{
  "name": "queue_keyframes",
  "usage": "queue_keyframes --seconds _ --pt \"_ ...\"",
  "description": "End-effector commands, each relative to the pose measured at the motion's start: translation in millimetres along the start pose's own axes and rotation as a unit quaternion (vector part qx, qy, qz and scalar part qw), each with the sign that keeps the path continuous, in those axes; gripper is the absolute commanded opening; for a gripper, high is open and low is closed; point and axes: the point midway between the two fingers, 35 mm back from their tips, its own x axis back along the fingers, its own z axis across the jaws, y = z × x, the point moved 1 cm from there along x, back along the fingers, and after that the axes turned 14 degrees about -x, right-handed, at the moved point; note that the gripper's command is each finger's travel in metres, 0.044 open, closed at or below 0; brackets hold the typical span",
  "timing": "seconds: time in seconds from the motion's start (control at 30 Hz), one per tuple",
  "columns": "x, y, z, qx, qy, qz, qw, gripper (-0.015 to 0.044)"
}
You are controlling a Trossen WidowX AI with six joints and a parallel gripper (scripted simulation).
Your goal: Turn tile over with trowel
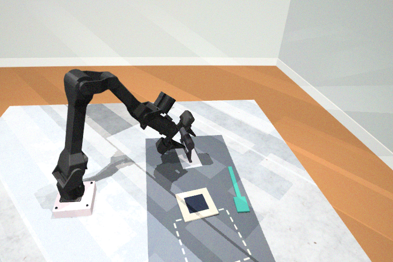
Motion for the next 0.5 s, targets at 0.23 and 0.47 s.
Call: queue_keyframes --seconds 0.23,0.47 --pt "-18 0 0 0.001 0.0 -0.003 1.0 0.03" --pt "-21 0 0 0.001 0.0 -0.003 1.0 0.0195"
